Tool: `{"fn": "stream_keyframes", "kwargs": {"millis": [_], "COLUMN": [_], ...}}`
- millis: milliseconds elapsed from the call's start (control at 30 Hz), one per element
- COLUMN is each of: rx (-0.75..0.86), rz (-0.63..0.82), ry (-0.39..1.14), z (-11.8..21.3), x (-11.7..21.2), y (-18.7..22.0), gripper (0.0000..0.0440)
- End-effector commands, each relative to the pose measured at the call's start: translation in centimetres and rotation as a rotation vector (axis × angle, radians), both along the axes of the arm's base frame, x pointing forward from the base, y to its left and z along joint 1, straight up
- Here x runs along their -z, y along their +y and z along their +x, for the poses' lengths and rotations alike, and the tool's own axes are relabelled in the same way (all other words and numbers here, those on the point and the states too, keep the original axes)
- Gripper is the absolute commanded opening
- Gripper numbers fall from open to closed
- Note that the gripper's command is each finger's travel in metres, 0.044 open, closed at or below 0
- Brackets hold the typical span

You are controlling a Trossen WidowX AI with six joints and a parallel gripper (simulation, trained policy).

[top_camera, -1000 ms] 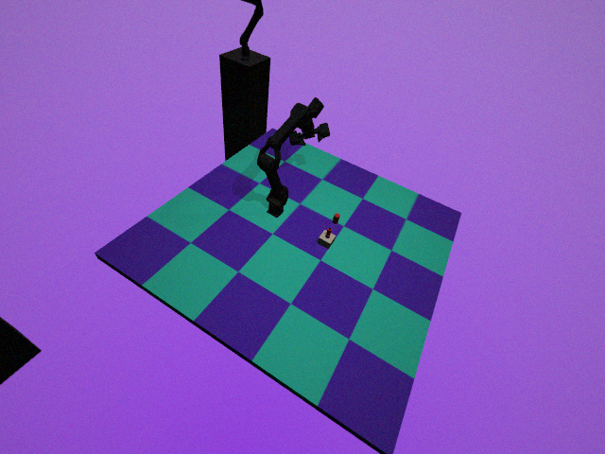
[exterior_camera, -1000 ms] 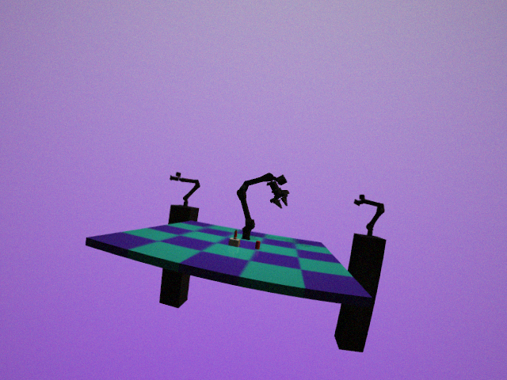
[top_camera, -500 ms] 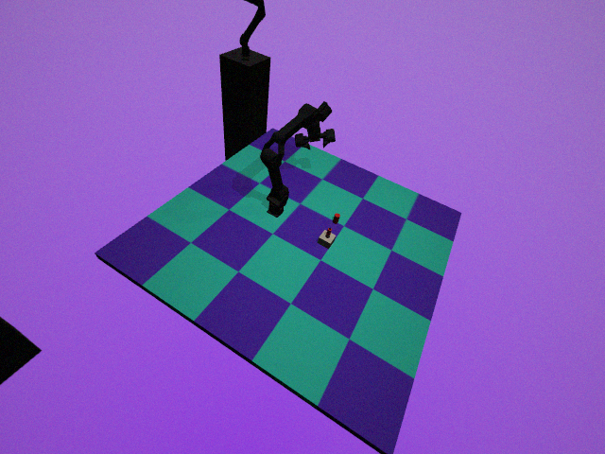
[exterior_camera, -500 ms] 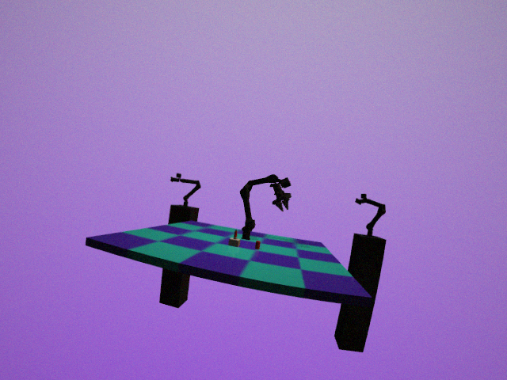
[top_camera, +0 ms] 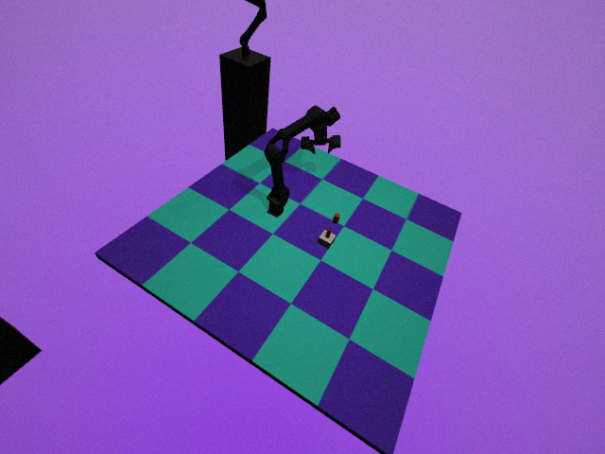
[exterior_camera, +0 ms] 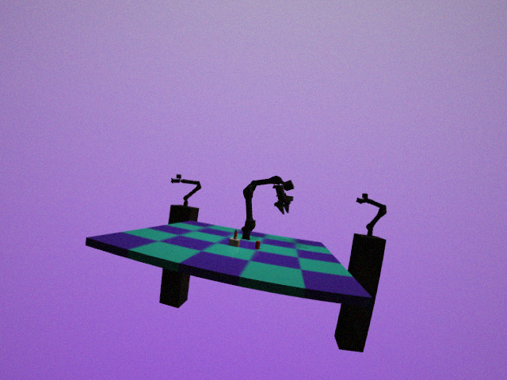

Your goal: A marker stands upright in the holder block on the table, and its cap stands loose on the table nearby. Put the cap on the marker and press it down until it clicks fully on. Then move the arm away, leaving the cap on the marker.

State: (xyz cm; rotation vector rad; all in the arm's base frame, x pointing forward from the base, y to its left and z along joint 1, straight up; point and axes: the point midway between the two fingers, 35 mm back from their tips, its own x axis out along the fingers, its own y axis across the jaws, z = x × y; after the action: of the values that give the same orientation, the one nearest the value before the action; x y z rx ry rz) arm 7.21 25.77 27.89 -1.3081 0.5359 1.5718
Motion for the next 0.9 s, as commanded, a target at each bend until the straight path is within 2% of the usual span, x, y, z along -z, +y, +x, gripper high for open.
{"fn": "stream_keyframes", "kwargs": {"millis": [0, 867], "rx": [0.014, 0.163], "rz": [-0.018, -0.134], "ry": [0.01, 0.076], "z": [0.6, 6.2], "x": [0.4, 3.2], "y": [0.3, 0.7], "gripper": [0.0323, 0.0324]}}
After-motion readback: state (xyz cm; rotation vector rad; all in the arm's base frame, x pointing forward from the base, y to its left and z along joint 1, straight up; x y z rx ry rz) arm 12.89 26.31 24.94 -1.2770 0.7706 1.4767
